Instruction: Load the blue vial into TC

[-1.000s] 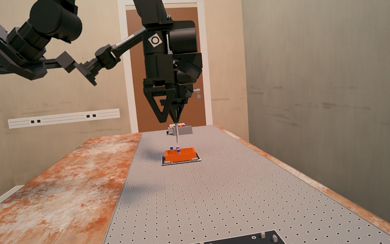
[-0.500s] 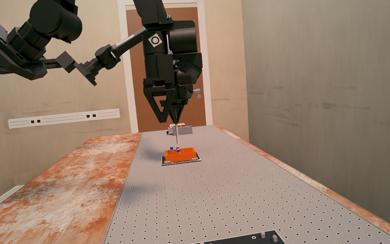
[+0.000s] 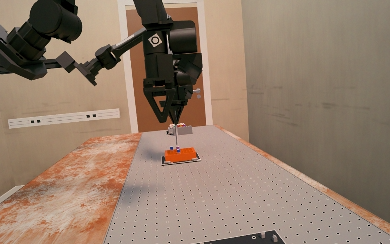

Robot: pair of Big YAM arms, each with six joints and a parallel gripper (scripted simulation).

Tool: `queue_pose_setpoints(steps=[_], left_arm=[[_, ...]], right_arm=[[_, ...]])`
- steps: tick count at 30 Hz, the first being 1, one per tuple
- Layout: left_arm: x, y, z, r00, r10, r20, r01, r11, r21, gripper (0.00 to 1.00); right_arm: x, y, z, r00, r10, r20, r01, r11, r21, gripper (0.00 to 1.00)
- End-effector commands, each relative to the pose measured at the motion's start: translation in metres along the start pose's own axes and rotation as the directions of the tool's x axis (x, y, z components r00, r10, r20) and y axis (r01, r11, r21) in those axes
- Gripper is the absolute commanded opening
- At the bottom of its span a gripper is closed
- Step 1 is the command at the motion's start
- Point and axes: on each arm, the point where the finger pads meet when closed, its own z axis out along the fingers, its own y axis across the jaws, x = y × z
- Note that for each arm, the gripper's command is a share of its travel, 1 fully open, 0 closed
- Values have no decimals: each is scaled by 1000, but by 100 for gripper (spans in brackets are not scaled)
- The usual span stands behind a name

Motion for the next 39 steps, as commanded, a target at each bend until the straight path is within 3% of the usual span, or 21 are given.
queue_pose_setpoints(steps=[1, 39], left_arm=[[-6, -14, 6, 1000, -16, 6, 16, 1000, 16, 7], [-4, -14, 12, 1000, -14, 5, 14, 1000, 18, 7]], right_arm=[[-6, -3, -2, 1000, -8, 11, 8, 1000, 8, 100], [-6, -3, -2, 1000, -8, 11, 8, 1000, 8, 100]])
